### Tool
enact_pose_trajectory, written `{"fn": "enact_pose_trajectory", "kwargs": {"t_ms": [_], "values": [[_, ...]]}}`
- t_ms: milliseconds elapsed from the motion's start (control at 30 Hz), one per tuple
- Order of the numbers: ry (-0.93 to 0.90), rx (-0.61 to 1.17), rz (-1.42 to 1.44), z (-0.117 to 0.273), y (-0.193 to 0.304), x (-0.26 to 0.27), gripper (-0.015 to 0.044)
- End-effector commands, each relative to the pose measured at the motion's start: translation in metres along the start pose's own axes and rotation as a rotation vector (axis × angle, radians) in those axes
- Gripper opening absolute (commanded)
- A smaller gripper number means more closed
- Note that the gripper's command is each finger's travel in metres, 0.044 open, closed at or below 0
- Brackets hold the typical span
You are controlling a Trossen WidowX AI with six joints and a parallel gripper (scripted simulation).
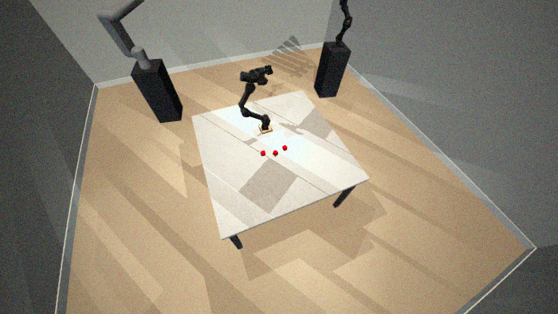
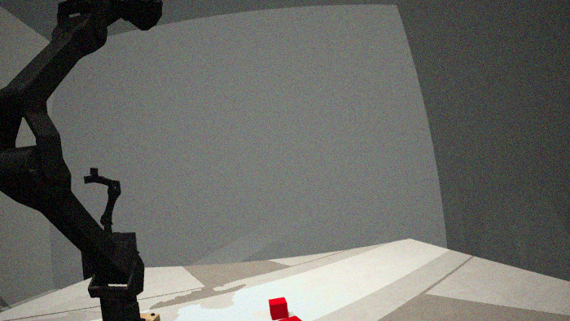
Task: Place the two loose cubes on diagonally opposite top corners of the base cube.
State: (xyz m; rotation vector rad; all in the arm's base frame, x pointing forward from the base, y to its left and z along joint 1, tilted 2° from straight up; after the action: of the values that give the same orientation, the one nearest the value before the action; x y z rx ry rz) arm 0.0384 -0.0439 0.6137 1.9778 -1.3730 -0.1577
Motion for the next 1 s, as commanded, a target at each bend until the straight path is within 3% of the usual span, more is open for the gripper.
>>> {"fn": "enact_pose_trajectory", "kwargs": {"t_ms": [0,433,967], "values": [[0.082,-0.035,0.201,-0.011,-0.001,-0.040,0.0265],[0.326,-0.190,0.696,-0.041,-0.044,-0.129,0.0265],[0.717,-0.477,1.138,-0.063,-0.155,-0.188,0.0265]]}}
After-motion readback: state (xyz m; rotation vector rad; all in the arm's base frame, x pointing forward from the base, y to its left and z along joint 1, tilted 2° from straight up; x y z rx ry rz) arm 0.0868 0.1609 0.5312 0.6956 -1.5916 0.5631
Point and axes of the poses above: the point midway between the two fingers, 35 mm back from their tips, its own z axis back along the fingers, its own x axis across the jaws, y = z × x, the point moved 10 cm from there along z, back along the fingers, and after that the axes turned 8 degrees about z, right-handed, at the moved point
